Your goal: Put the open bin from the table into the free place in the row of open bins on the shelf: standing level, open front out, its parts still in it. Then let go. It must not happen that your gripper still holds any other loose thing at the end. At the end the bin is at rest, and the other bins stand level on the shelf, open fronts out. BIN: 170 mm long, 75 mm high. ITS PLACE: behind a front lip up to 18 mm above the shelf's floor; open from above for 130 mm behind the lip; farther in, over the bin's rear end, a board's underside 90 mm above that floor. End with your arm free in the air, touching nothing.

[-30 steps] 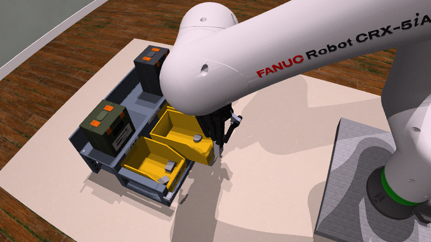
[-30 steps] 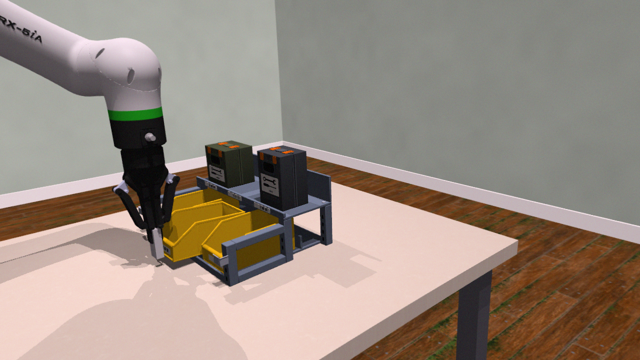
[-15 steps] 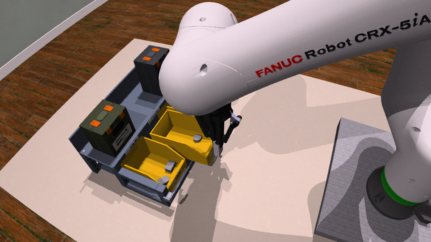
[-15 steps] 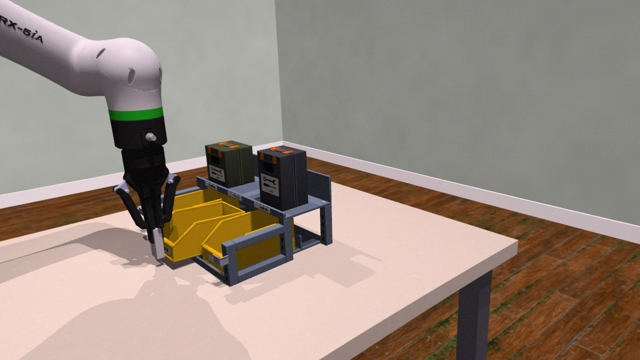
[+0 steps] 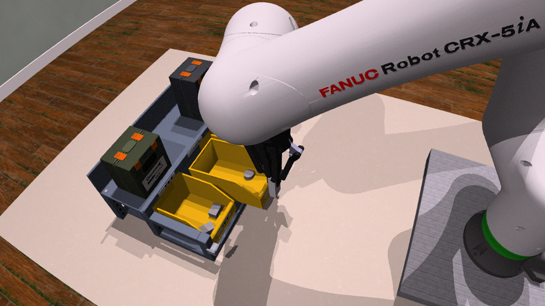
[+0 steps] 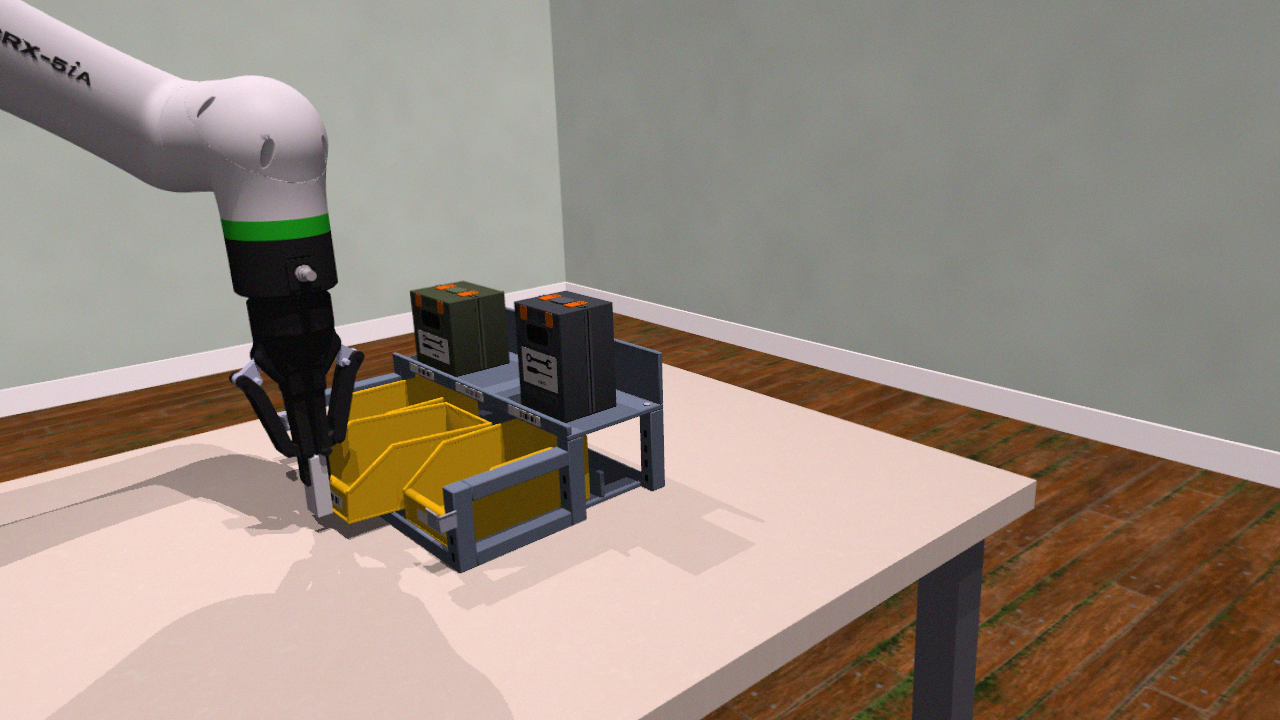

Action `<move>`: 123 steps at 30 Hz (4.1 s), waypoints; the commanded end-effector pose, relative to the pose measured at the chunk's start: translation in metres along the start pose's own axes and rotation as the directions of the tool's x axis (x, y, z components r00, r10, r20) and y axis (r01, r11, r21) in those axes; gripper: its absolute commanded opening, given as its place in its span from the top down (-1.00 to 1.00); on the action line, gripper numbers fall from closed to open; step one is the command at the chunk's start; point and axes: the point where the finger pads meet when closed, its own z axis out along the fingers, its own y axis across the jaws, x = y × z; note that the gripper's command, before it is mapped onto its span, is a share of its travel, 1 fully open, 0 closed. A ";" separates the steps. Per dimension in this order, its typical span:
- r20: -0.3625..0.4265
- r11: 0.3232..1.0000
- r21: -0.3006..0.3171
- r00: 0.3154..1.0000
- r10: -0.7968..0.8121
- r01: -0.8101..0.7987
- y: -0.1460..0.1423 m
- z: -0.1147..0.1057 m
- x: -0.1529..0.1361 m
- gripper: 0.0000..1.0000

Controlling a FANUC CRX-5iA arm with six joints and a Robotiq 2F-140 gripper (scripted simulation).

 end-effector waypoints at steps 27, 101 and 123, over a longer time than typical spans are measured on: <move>0.000 1.000 0.000 1.000 0.000 0.000 0.015 0.000 0.000 1.00; 0.000 1.000 0.000 1.000 0.000 0.000 0.055 0.000 0.000 1.00; 0.000 1.000 0.000 1.000 0.000 0.000 0.058 0.000 0.000 1.00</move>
